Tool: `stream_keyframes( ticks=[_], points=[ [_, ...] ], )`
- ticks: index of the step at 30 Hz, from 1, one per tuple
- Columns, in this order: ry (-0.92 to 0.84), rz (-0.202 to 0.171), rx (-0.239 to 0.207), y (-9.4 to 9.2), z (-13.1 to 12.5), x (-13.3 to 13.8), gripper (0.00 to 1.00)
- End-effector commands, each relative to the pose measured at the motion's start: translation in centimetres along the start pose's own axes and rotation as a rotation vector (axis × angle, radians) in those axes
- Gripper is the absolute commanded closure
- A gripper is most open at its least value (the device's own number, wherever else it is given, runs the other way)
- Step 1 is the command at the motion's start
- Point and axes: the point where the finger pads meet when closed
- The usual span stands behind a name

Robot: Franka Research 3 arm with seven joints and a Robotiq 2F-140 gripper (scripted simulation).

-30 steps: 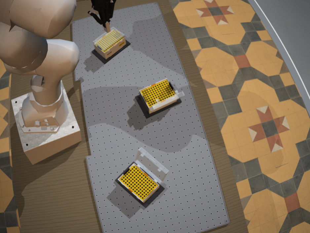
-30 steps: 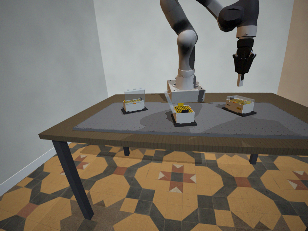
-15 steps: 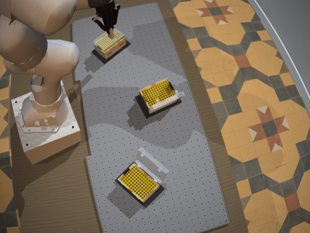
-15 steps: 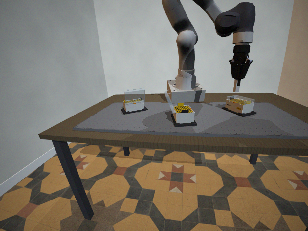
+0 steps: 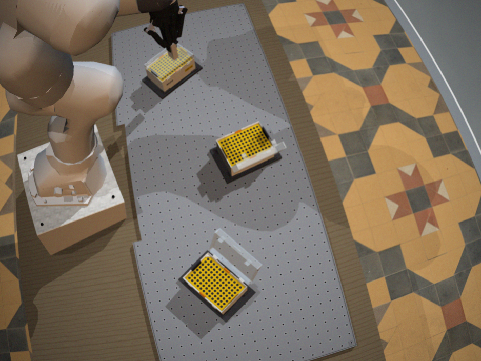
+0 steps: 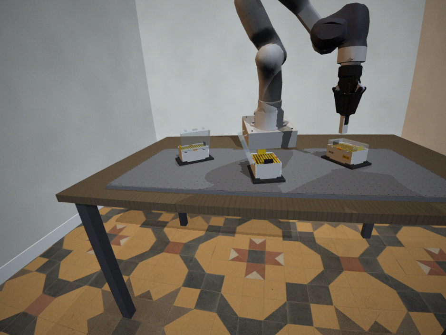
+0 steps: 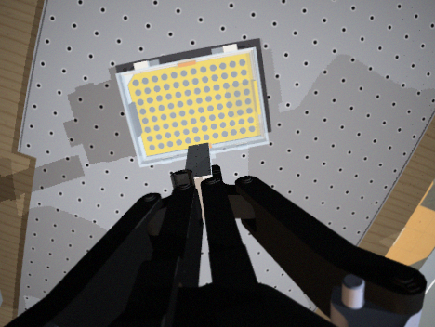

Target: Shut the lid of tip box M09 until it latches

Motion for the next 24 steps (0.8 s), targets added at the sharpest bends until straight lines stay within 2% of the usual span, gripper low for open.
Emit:
stream_keyframes(
  ticks=[1, 24],
  points=[
    [-0.009, -0.003, 0.002, 0.0, 0.1, 0.0, 1.0],
    [-0.009, -0.003, 0.002, 3.0, 0.1, 0.0, 1.0]
  ],
)
Point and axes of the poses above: the point where the finger pads meet when closed, its own y axis out along the fingers, its own x axis across the jaws, z = x × y, and after that the axes turned 1 degree about -y, right-handed
